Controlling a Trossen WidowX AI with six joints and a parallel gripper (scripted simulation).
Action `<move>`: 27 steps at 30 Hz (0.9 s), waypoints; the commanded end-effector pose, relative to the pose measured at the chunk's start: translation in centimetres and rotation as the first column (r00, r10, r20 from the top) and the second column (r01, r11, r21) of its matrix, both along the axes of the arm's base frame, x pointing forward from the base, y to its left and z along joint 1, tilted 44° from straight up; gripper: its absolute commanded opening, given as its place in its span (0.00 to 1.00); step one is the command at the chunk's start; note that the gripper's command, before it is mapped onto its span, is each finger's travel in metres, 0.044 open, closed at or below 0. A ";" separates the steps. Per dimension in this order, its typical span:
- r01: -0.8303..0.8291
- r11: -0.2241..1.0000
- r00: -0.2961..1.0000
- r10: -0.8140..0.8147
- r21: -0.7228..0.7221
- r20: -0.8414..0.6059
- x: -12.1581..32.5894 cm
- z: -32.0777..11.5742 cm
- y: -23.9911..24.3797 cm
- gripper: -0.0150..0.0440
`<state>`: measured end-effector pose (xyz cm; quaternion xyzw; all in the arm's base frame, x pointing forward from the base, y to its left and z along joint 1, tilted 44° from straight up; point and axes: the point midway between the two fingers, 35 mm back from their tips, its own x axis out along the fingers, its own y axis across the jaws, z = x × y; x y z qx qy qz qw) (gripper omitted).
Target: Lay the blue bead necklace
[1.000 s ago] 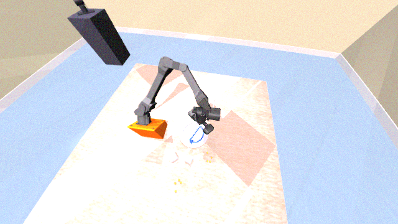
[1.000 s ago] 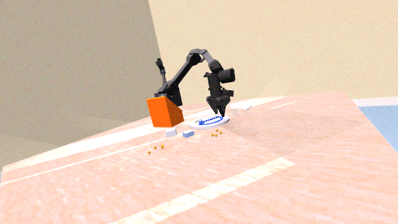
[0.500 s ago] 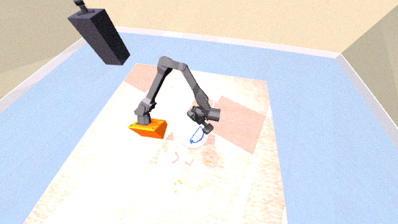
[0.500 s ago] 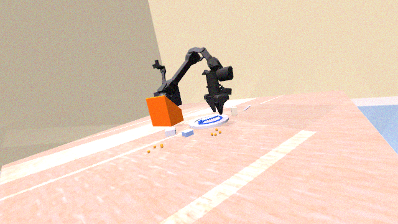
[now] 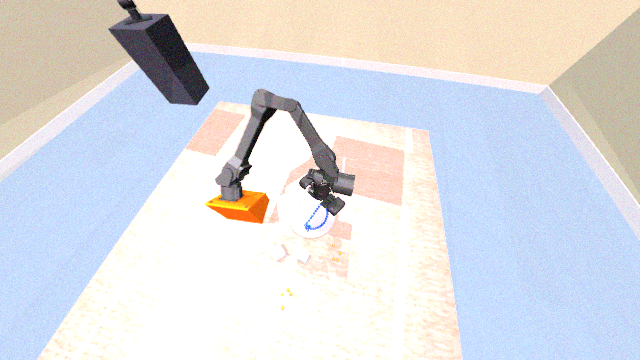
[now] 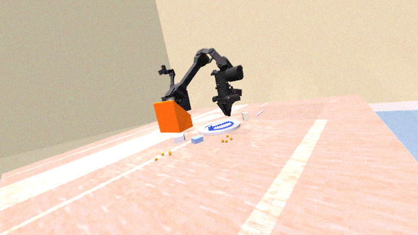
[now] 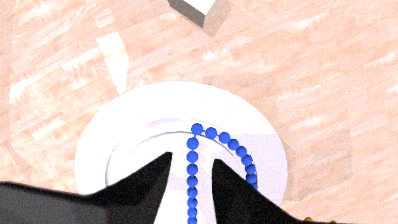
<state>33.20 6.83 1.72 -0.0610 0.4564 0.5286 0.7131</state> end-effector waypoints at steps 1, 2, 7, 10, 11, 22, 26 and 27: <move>0.003 1.000 1.000 -0.003 0.000 -0.001 0.0 -0.1 0.1 0.46; 0.003 1.000 1.000 -0.003 0.000 -0.001 0.0 -0.2 0.1 0.46; 0.002 1.000 1.000 -0.002 0.000 -0.001 0.0 -0.8 0.7 0.46; 0.002 1.000 1.000 -0.002 -0.001 -0.001 0.0 -1.2 1.0 0.46; 0.001 1.000 1.000 -0.001 -0.001 -0.001 0.0 -1.3 1.1 0.46; 0.000 1.000 1.000 0.000 0.000 -0.002 0.0 -2.4 2.2 0.46; 0.000 1.000 1.000 0.000 0.000 -0.002 0.0 -2.4 2.2 0.46; -0.004 1.000 1.000 0.004 -0.003 0.006 0.1 -2.2 2.1 0.41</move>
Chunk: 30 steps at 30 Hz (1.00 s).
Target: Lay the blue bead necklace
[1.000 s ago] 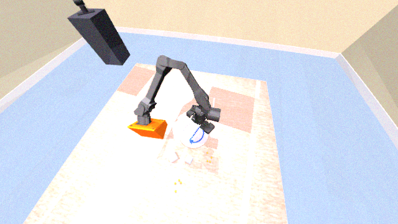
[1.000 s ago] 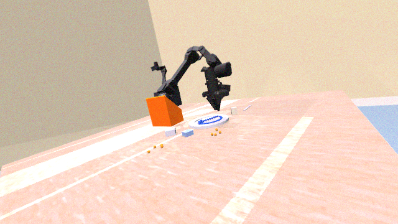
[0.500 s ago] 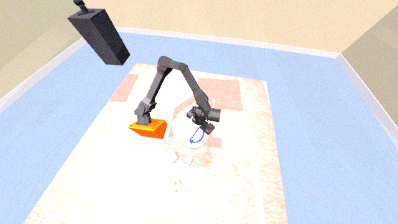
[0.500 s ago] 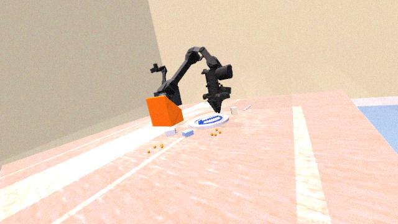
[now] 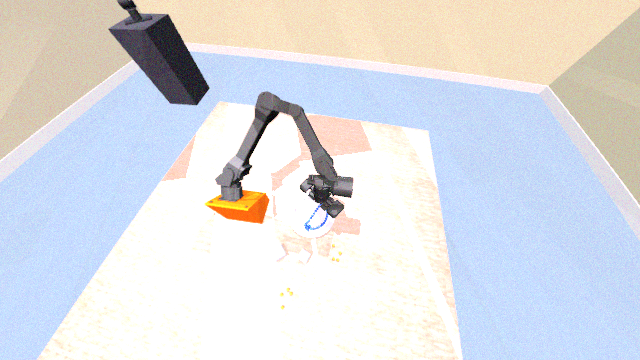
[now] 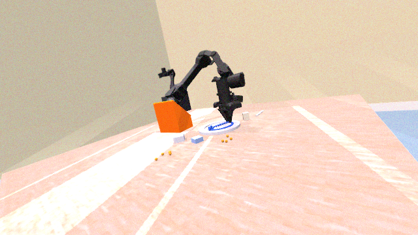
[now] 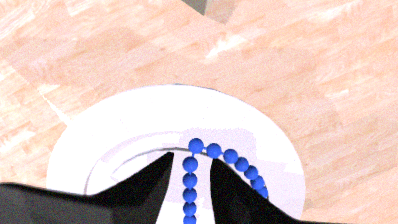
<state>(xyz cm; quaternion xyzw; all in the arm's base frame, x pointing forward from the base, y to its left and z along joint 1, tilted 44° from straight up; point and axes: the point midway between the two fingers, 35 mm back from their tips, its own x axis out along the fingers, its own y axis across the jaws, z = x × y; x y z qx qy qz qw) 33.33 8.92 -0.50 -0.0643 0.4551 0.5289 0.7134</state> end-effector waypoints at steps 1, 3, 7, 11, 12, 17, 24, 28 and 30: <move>0.000 1.000 1.000 0.000 0.000 0.000 0.0 0.0 0.0 0.37; 0.000 1.000 1.000 0.000 0.000 0.000 0.0 0.0 0.0 0.28; 0.000 1.000 1.000 0.000 0.000 0.000 0.0 0.0 0.0 0.25; 0.000 1.000 1.000 0.000 0.000 0.000 0.0 0.0 0.0 0.25; 0.000 1.000 1.000 0.000 0.000 0.000 0.0 0.0 0.0 0.25; 0.000 1.000 1.000 0.000 0.000 0.000 0.0 0.0 0.0 0.25; 0.000 1.000 1.000 0.000 0.000 0.000 0.0 0.0 0.0 0.25; 0.001 1.000 1.000 -0.001 0.001 -0.002 -0.1 0.1 -0.1 0.25; 0.003 1.000 1.000 -0.003 0.002 -0.007 -0.2 0.4 -0.4 0.25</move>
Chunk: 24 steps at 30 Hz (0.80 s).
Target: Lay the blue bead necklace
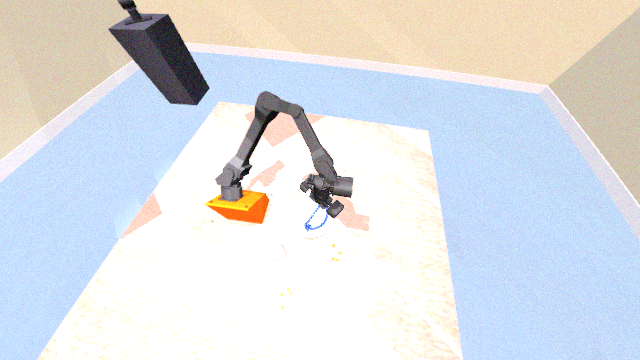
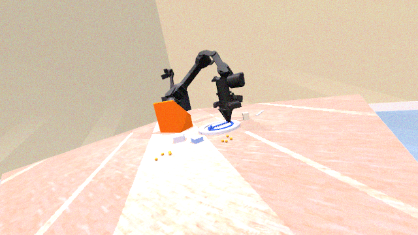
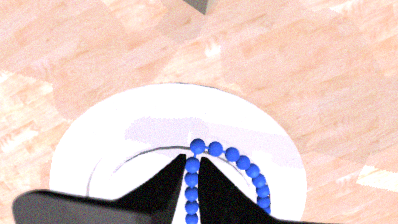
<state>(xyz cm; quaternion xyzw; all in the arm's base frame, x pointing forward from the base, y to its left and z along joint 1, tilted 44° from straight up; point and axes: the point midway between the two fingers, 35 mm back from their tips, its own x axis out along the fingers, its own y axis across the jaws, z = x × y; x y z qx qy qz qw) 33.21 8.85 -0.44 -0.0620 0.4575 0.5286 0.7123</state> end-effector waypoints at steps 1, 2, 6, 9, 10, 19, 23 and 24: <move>0.002 1.000 1.000 -0.002 0.002 -0.001 -0.1 0.3 -0.4 0.25; 0.002 1.000 1.000 -0.002 0.002 -0.001 -0.1 0.3 -0.4 0.25; 0.002 1.000 1.000 -0.002 0.002 -0.001 -0.1 0.5 -0.2 0.25; 0.002 1.000 1.000 -0.002 0.002 -0.001 -0.1 1.1 0.4 0.25; 0.002 1.000 1.000 -0.002 0.003 -0.001 -0.2 1.3 0.6 0.25; 0.002 1.000 1.000 -0.002 0.003 -0.001 -0.2 1.1 1.0 0.25; 0.002 1.000 1.000 -0.002 0.003 -0.001 -0.2 0.9 1.3 0.25; -0.002 1.000 1.000 0.002 0.000 0.007 0.0 1.1 1.1 0.30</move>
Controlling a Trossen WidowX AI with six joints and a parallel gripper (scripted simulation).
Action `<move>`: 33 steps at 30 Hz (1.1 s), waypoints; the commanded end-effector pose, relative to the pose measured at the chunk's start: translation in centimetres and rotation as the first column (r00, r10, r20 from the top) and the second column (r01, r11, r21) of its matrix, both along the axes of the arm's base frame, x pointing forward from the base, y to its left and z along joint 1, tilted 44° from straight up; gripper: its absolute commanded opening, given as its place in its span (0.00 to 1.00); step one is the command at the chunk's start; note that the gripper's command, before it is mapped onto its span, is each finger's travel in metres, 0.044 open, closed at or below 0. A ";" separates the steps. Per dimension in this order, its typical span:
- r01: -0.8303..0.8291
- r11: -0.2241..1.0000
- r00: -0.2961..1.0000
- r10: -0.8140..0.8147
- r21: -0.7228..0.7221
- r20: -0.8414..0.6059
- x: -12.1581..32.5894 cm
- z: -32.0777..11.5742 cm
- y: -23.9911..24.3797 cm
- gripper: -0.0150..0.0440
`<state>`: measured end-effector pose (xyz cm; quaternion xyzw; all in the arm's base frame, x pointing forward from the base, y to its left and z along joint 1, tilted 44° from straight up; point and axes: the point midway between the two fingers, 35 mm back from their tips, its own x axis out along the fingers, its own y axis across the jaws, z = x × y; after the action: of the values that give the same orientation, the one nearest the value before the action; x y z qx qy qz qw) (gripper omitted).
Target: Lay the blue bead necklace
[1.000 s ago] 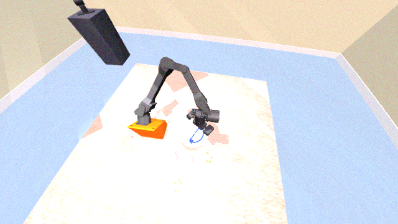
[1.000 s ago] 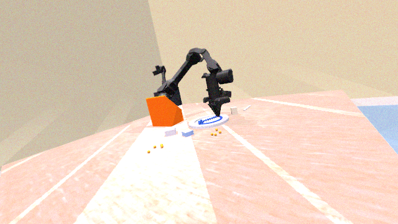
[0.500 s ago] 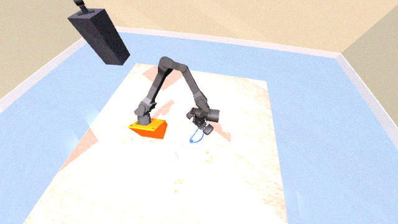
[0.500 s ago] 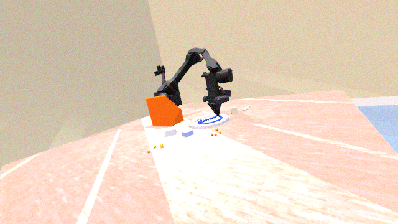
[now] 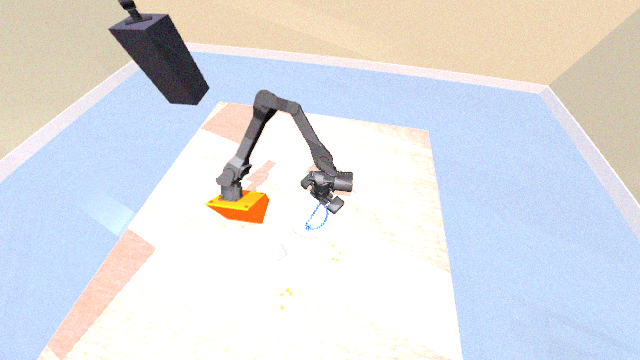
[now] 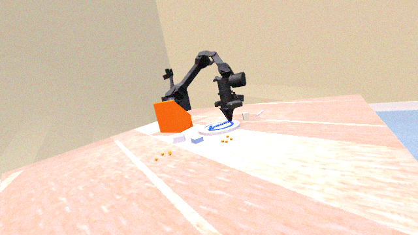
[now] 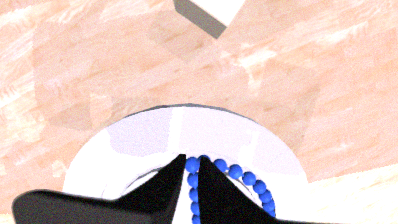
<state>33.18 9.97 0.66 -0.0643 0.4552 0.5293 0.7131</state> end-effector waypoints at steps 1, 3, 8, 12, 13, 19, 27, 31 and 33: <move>0.000 1.000 1.000 0.000 0.000 0.000 0.0 0.0 -0.1 0.34; 0.000 1.000 1.000 0.000 0.000 0.000 0.0 0.0 -0.1 0.43; 0.000 1.000 1.000 0.000 0.000 0.000 0.0 0.0 -0.1 0.65; 0.001 1.000 1.000 -0.001 0.000 0.000 0.0 0.1 -0.1 0.83; 0.002 1.000 1.000 -0.002 0.001 -0.002 0.0 0.1 -0.2 0.88; 0.004 1.000 1.000 -0.004 0.003 -0.007 -0.1 0.3 -0.4 1.00; 0.004 1.000 1.000 -0.004 0.003 -0.007 -0.1 0.3 -0.4 1.00; 0.004 1.000 1.000 -0.004 0.003 -0.007 -0.1 0.3 -0.4 1.00; 0.004 1.000 1.000 -0.004 0.003 -0.007 -0.1 0.3 -0.4 1.00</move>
<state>33.00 9.59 0.87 -0.0593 0.4596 0.5271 0.7123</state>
